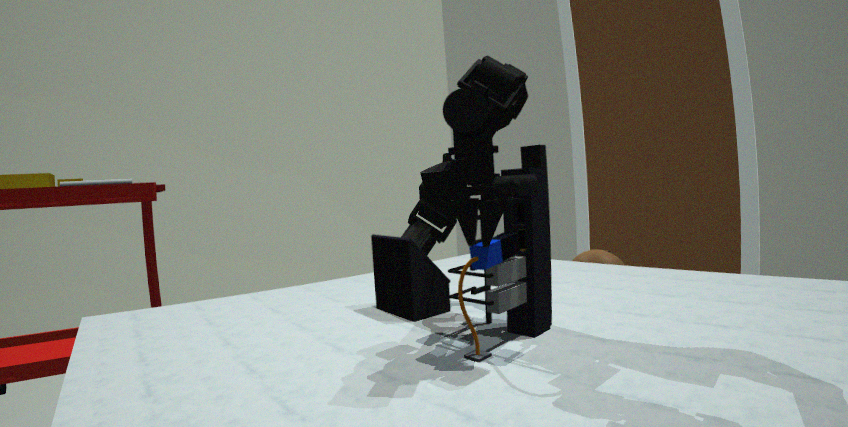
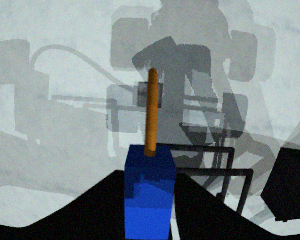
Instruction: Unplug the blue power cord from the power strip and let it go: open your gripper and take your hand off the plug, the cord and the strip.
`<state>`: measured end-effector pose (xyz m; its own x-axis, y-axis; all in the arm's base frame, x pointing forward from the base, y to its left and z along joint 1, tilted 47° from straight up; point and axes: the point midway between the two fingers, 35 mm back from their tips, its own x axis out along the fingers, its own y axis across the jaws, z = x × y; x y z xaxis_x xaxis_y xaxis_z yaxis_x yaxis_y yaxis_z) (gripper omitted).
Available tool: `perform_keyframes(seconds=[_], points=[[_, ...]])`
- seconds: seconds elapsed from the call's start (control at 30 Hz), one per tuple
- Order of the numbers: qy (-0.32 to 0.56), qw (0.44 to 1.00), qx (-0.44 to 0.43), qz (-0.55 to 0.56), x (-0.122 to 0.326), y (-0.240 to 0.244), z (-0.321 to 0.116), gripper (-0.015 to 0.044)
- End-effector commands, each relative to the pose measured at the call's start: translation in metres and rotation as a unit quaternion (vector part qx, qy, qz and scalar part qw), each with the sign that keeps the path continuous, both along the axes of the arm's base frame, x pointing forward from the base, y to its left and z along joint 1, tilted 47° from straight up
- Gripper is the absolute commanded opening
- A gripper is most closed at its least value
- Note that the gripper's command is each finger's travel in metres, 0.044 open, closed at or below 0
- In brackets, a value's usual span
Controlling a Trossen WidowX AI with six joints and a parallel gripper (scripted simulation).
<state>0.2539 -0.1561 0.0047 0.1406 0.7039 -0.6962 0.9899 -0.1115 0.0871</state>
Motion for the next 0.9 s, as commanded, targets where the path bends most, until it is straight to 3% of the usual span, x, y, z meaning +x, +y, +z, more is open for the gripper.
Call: perform_keyframes(seconds=[0.0, 0.57, 0.87], points=[[-0.003, 1.000, -0.004, 0.000, 0.001, -0.008, -0.003, 0.0000], [-0.002, 1.000, -0.002, -0.001, -0.001, -0.017, -0.011, 0.0440], [-0.003, 1.000, -0.004, -0.001, -0.004, -0.052, -0.035, 0.0440]])
